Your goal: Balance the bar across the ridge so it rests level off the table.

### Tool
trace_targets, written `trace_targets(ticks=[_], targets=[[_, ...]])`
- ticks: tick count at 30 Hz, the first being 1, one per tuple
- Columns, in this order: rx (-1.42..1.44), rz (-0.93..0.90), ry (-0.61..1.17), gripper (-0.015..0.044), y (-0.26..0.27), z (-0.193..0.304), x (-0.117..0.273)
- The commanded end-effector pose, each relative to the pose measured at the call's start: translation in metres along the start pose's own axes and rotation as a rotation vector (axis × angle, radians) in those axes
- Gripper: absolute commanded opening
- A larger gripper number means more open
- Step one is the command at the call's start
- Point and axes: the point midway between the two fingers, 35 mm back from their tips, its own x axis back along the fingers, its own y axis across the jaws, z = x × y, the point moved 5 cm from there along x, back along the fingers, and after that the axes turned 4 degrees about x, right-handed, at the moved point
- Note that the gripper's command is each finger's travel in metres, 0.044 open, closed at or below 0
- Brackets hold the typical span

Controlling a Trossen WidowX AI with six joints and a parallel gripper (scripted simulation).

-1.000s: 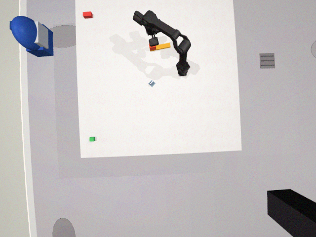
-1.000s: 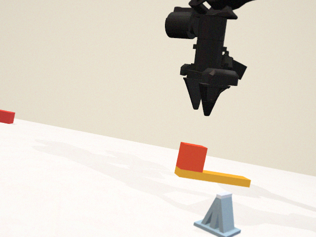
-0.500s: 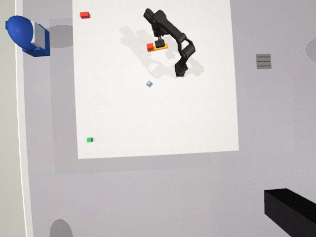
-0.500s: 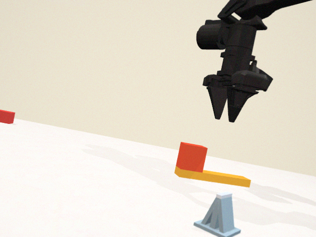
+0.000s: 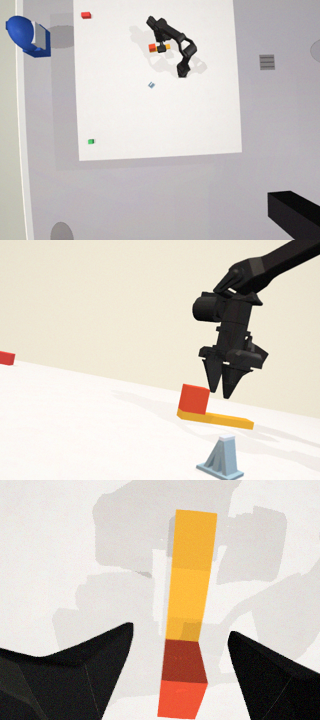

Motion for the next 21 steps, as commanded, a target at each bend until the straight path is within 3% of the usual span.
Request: trace_targets(ticks=[1,21], targets=[[0.003,0.012,0.000,0.0315,-0.005,-0.002,-0.024],[0.003,0.012,0.000,0.0315,-0.006,-0.002,-0.047]])
